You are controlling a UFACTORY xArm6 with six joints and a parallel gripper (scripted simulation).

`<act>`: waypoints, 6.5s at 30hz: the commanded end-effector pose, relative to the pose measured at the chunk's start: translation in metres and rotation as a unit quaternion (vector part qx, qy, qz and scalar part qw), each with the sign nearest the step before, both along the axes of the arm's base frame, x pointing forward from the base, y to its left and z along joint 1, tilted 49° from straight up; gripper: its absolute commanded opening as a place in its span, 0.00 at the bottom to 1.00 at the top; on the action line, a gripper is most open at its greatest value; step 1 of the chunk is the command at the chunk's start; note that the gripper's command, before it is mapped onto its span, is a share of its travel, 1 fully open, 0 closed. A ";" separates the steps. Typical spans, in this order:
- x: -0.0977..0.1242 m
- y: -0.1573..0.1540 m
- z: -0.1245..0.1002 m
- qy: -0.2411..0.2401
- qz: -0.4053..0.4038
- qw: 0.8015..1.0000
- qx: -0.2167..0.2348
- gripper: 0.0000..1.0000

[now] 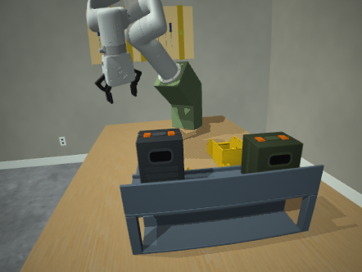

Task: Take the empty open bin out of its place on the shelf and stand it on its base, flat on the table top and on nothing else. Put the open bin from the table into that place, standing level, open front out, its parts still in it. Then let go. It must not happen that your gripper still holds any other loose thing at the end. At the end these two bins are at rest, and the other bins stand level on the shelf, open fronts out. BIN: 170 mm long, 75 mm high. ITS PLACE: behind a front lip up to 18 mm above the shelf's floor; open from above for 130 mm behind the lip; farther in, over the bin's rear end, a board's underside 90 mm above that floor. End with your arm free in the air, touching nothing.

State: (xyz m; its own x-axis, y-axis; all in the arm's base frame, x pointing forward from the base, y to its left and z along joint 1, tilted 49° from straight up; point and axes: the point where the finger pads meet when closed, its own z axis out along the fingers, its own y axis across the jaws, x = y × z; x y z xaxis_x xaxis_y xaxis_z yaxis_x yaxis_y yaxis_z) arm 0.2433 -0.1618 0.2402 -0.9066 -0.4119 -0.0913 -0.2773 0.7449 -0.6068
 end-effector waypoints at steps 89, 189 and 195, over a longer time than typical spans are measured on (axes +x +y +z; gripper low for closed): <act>0.146 0.200 -0.050 -0.225 -0.139 0.962 0.069 1.00; 0.152 0.229 -0.061 -0.252 -0.140 0.954 0.086 0.00; 0.152 0.229 -0.061 -0.252 -0.140 0.954 0.086 0.00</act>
